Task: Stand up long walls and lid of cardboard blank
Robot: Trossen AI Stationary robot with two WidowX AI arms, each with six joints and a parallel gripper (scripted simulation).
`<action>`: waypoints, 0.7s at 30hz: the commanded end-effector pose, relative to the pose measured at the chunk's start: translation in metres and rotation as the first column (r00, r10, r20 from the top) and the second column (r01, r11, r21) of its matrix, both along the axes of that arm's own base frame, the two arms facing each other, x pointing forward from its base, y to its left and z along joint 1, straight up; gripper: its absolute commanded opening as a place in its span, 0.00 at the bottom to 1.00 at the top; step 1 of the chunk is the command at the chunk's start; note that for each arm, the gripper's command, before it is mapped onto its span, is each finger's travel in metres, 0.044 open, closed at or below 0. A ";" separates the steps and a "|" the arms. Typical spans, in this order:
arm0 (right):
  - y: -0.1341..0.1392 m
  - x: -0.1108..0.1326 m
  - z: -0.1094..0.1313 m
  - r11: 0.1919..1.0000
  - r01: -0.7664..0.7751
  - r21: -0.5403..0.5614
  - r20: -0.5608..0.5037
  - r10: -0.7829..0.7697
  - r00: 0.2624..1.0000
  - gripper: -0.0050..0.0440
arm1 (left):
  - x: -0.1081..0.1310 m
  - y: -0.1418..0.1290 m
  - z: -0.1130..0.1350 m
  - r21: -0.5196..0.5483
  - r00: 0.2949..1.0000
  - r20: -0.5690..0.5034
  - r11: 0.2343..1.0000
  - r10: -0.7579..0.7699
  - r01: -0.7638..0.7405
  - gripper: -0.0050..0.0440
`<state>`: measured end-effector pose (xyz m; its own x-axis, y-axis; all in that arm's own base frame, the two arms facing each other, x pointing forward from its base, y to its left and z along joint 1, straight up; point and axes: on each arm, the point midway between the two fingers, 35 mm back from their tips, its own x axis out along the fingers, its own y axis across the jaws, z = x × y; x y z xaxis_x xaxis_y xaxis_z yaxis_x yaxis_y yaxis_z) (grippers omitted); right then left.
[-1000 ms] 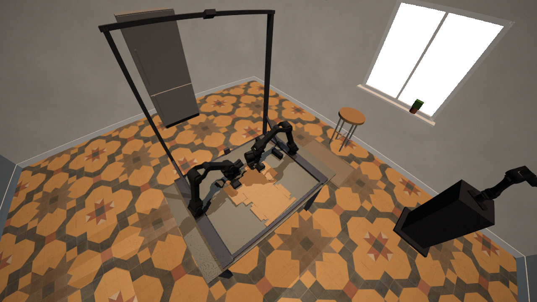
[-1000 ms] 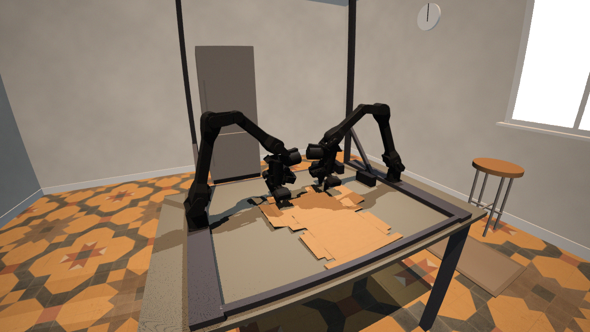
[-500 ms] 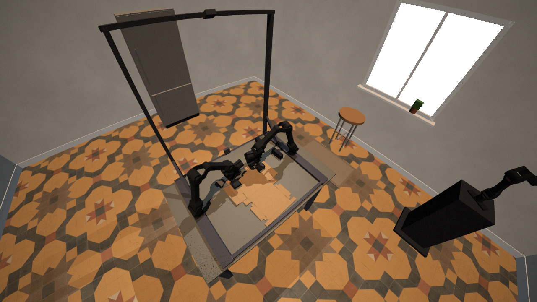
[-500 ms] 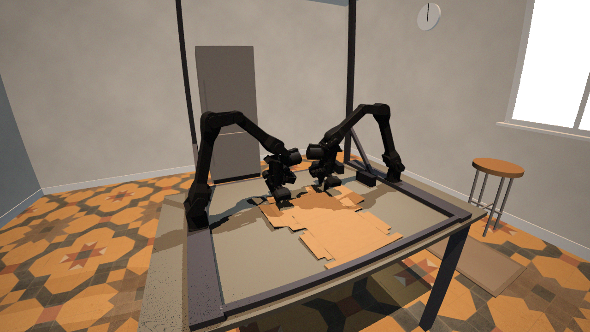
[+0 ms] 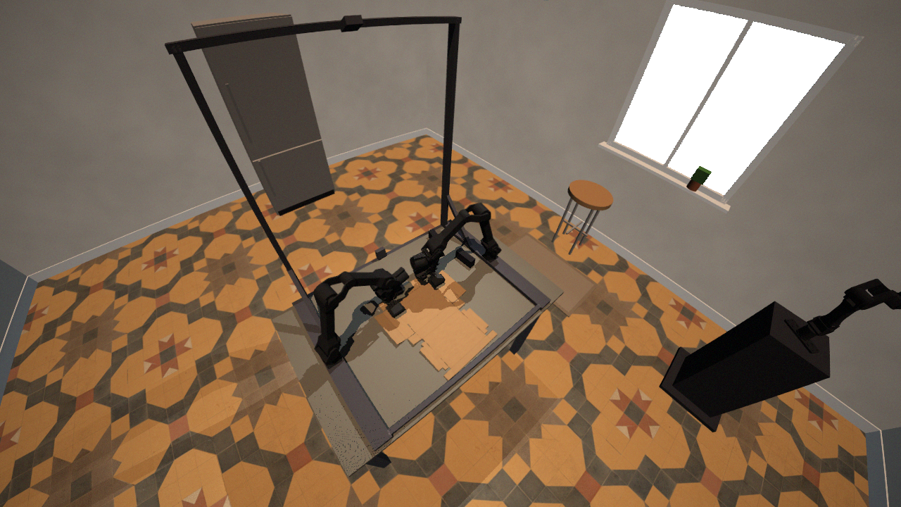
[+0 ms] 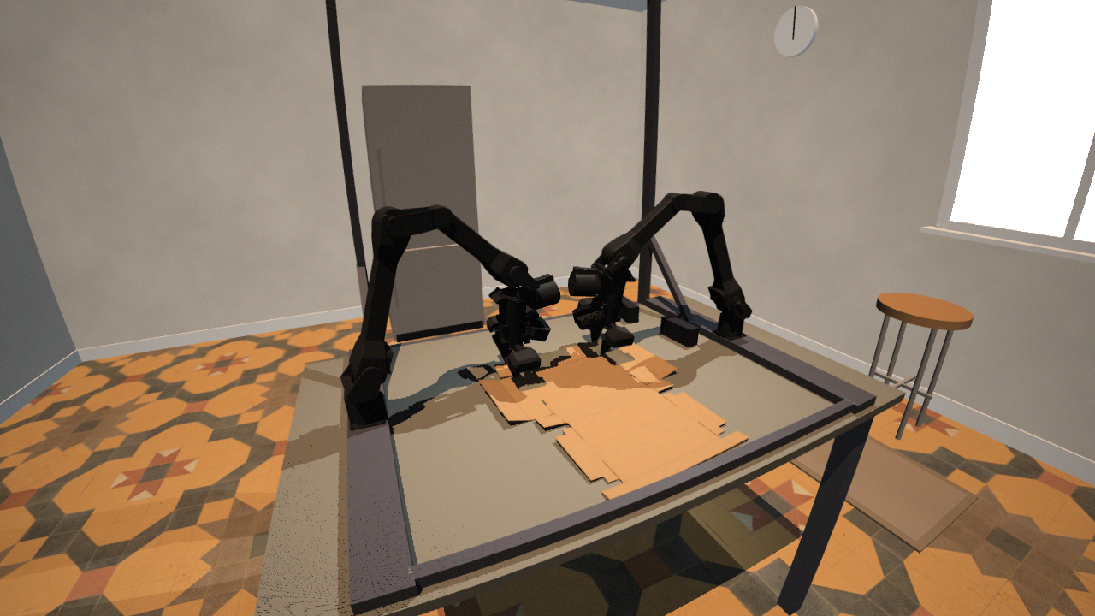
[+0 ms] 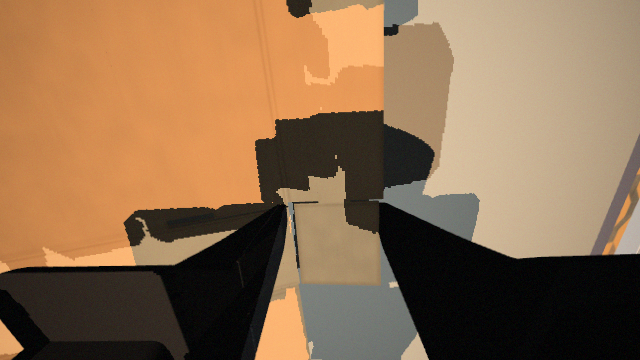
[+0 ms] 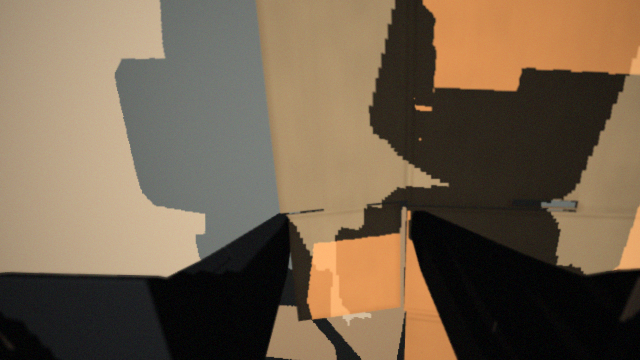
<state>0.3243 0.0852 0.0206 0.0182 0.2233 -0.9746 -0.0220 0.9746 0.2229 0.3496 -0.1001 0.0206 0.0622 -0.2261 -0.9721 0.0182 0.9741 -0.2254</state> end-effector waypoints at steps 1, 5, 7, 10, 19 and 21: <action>-0.006 0.003 -0.017 1.000 0.012 -0.016 -0.015 -0.012 1.000 0.55 | -0.001 0.004 -0.020 0.018 1.000 -0.029 1.000 0.001 -0.001 0.55; -0.008 0.004 -0.018 0.998 0.011 0.061 -0.022 -0.009 1.000 0.55 | -0.001 0.007 -0.021 -0.059 1.000 -0.027 0.998 -0.003 0.001 0.55; -0.010 0.004 -0.018 0.995 0.010 0.103 -0.023 -0.008 1.000 0.55 | -0.001 0.009 -0.021 -0.101 1.000 -0.023 0.995 -0.005 0.002 0.55; -0.010 0.004 -0.017 0.994 0.010 0.104 -0.023 -0.008 1.000 0.55 | -0.001 0.009 -0.021 -0.103 1.000 -0.023 0.995 -0.005 0.002 0.55; -0.010 0.004 -0.017 0.994 0.009 0.105 -0.023 -0.007 1.000 0.55 | -0.001 0.009 -0.020 -0.103 1.000 -0.021 0.995 -0.006 0.003 0.55; -0.010 0.004 -0.017 0.994 0.009 0.105 -0.023 -0.007 1.000 0.55 | -0.001 0.009 -0.020 -0.103 1.000 -0.021 0.995 -0.006 0.003 0.55</action>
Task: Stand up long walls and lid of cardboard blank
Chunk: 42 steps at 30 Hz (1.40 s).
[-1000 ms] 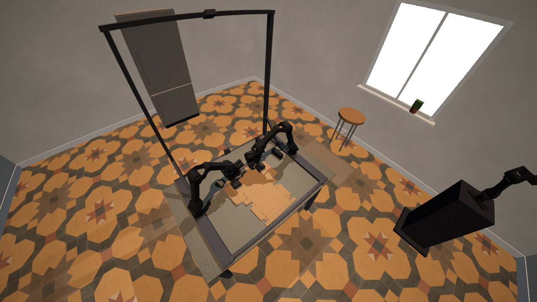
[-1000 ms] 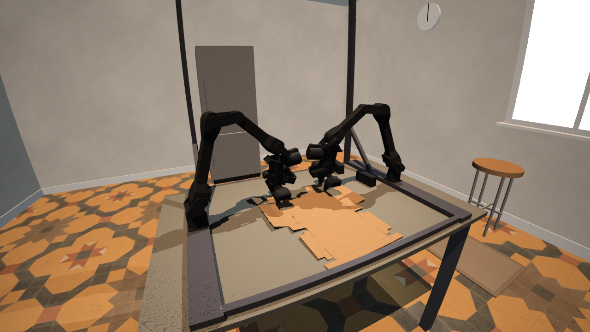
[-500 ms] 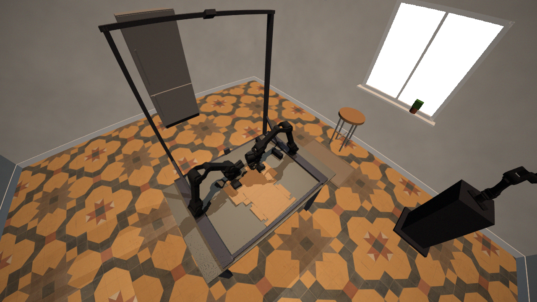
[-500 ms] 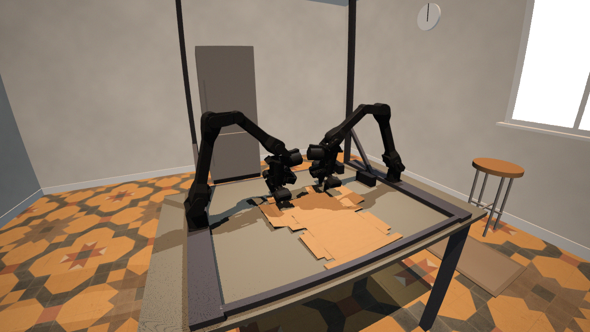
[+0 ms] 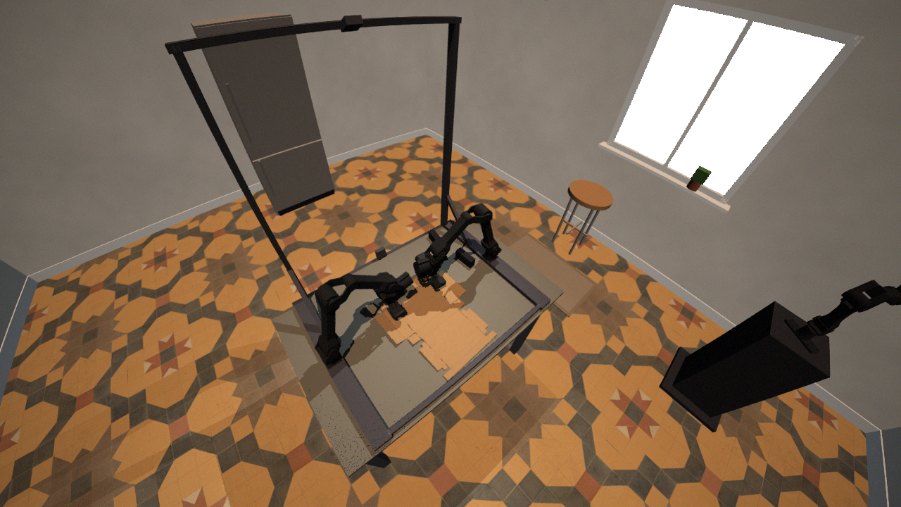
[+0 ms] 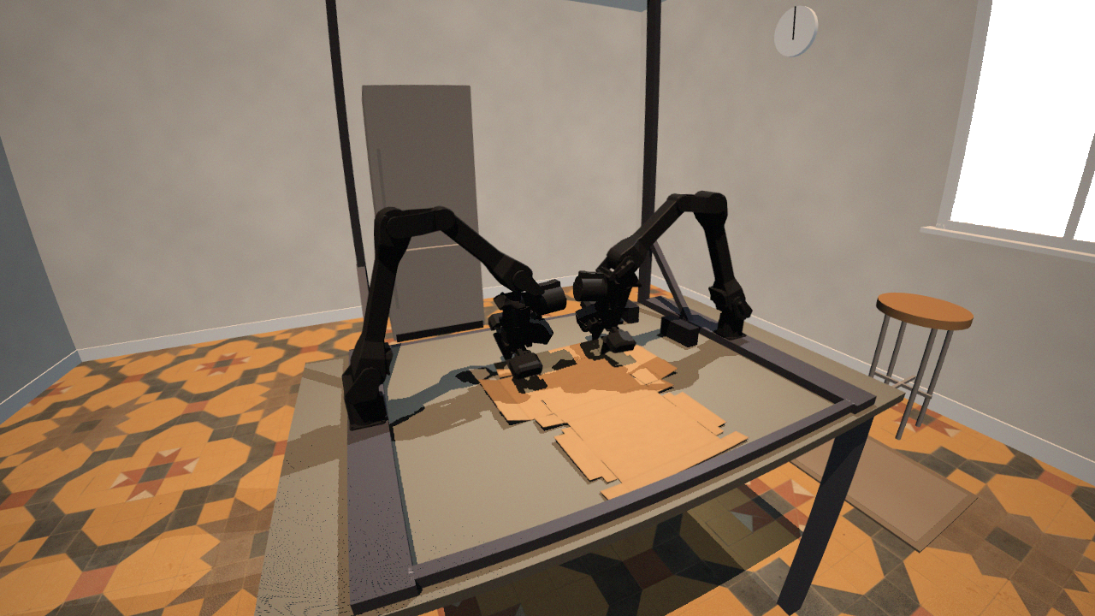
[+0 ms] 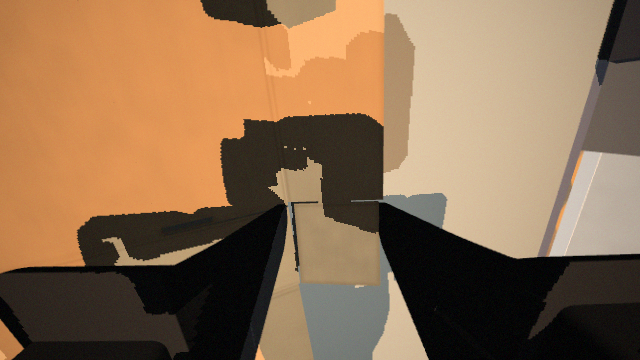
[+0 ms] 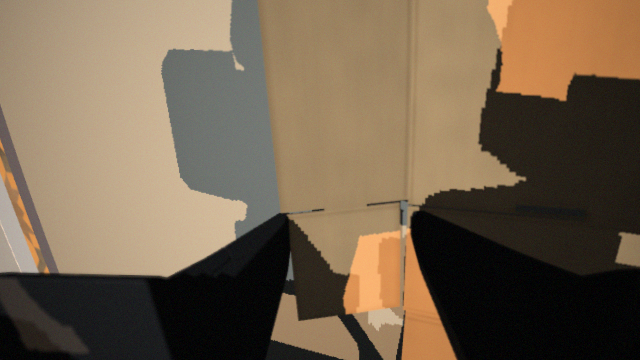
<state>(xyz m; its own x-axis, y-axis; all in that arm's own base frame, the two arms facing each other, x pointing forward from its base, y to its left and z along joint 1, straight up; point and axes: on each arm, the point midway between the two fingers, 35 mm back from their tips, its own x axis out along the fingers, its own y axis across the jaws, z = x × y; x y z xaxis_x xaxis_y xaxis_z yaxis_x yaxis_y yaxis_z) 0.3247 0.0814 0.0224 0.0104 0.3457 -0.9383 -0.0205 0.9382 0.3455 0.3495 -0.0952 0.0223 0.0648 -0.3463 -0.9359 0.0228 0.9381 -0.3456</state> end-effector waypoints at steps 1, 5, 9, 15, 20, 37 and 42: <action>-0.006 0.003 -0.019 1.000 0.008 -0.023 -0.015 -0.008 1.000 0.55 | -0.001 0.004 -0.022 0.023 1.000 -0.025 1.000 -0.002 0.003 0.55; -0.007 0.003 -0.018 1.000 0.008 -0.023 -0.015 -0.008 1.000 0.55 | -0.001 0.004 -0.021 0.023 1.000 -0.025 1.000 -0.002 0.003 0.55; -0.007 0.003 -0.018 1.000 0.008 -0.023 -0.015 -0.008 1.000 0.55 | -0.001 0.004 -0.021 0.023 1.000 -0.025 1.000 -0.002 0.003 0.55; -0.007 0.003 -0.018 1.000 0.008 -0.023 -0.015 -0.008 1.000 0.55 | -0.001 0.004 -0.021 0.023 1.000 -0.026 1.000 -0.002 0.003 0.55; -0.007 0.003 -0.017 1.000 0.008 -0.023 -0.015 -0.008 1.000 0.55 | -0.001 0.005 -0.021 0.023 1.000 -0.026 1.000 -0.002 0.003 0.55; -0.012 0.004 -0.018 0.995 0.005 0.097 -0.022 -0.003 1.000 0.55 | -0.001 0.009 -0.022 -0.097 1.000 -0.021 0.995 -0.008 0.006 0.55; -0.008 0.003 -0.014 0.995 0.005 0.098 -0.022 -0.003 1.000 0.75 | -0.001 0.005 -0.018 -0.097 1.000 -0.021 0.995 -0.008 0.006 0.75</action>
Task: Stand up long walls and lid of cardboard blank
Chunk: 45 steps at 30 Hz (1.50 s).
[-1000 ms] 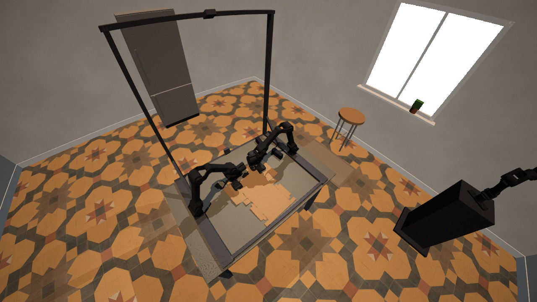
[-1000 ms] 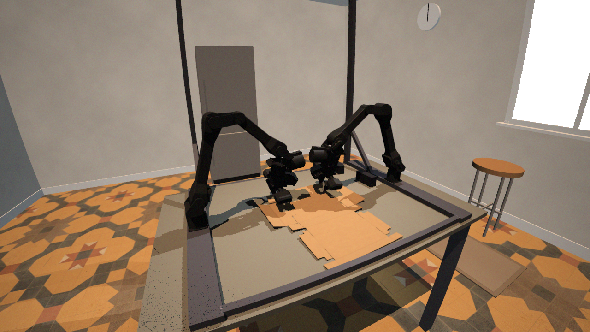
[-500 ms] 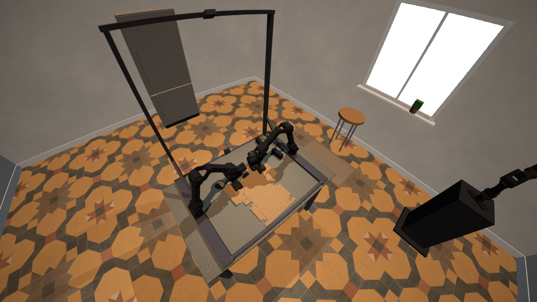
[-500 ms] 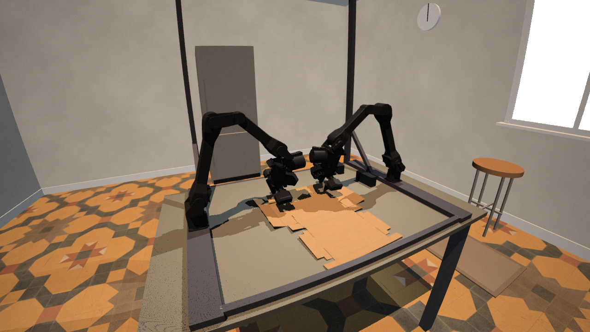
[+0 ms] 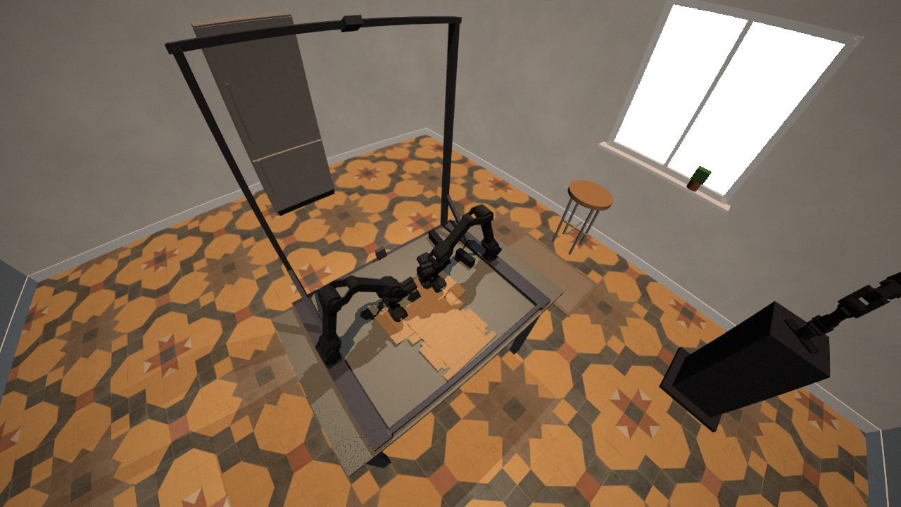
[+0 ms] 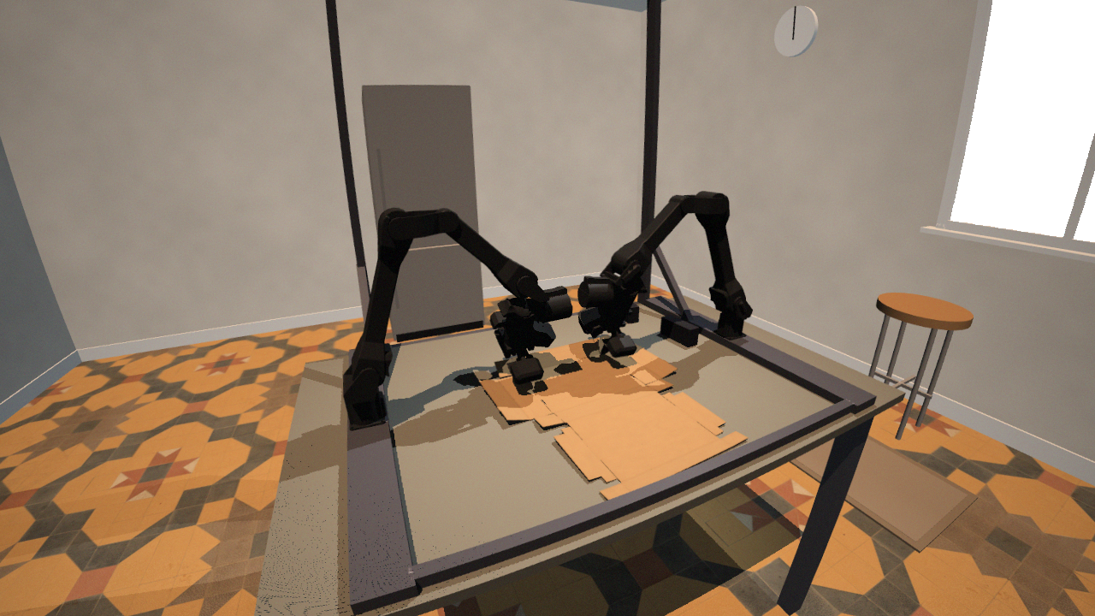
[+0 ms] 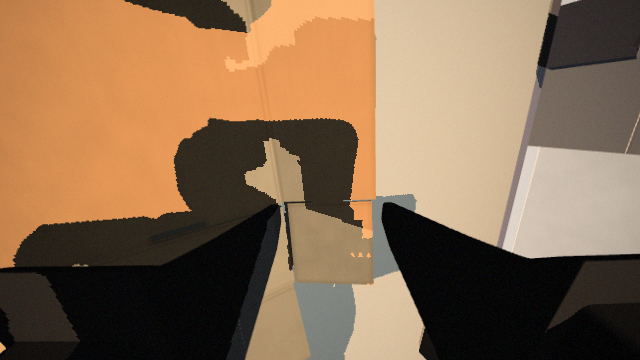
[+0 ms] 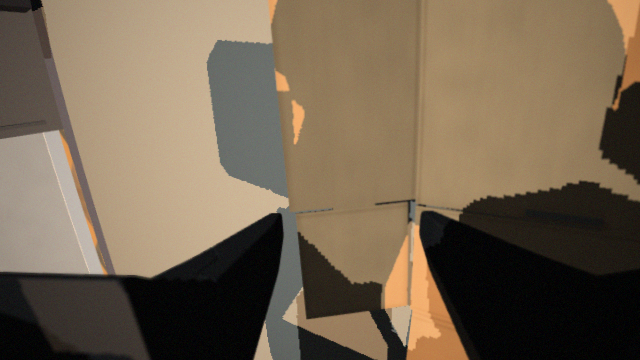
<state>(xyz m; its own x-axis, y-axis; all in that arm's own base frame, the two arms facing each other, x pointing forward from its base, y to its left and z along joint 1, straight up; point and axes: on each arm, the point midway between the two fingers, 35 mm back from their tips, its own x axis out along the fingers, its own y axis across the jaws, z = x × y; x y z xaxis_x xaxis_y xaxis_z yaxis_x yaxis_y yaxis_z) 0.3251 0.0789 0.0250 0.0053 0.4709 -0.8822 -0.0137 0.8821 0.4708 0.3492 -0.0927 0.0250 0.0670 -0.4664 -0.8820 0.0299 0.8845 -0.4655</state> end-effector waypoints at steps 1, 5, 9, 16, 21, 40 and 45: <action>-0.005 0.003 -0.016 0.999 -0.001 -0.039 -0.014 0.001 1.000 0.80 | -0.001 0.003 -0.020 0.035 1.000 -0.026 0.999 -0.003 0.004 0.80; -0.005 0.002 -0.016 0.999 -0.001 -0.039 -0.017 0.000 1.000 0.81 | -0.002 0.003 -0.019 0.036 1.000 -0.029 0.999 -0.002 0.003 0.81; -0.005 0.002 -0.014 0.999 -0.001 -0.039 -0.017 0.000 1.000 0.81 | -0.002 0.003 -0.018 0.036 1.000 -0.029 0.999 -0.002 0.003 0.81; -0.005 0.002 -0.011 0.999 -0.001 -0.039 -0.017 0.000 1.000 0.81 | -0.002 0.003 -0.015 0.036 1.000 -0.029 0.999 -0.002 0.003 0.81; -0.005 0.002 -0.010 0.999 -0.001 -0.039 -0.017 0.000 1.000 0.81 | -0.002 0.003 -0.014 0.036 1.000 -0.029 0.999 -0.002 0.003 0.81; -0.009 0.003 0.020 0.999 -0.001 -0.041 -0.018 0.000 1.000 0.81 | -0.003 0.003 0.016 0.037 1.000 -0.026 0.999 -0.002 0.003 0.81; -0.008 0.007 0.035 0.999 -0.001 -0.041 -0.018 0.000 1.000 0.81 | -0.008 0.007 0.031 0.037 1.000 -0.026 0.999 -0.002 0.003 0.81</action>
<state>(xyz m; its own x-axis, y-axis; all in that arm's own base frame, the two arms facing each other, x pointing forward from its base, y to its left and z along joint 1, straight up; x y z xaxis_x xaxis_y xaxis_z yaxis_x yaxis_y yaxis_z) 0.3249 0.0713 0.0395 -0.0385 0.4373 -0.8985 0.0085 0.8992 0.4374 0.3382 -0.0893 0.0336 0.0074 -0.4370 -0.8994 0.0039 0.8995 -0.4370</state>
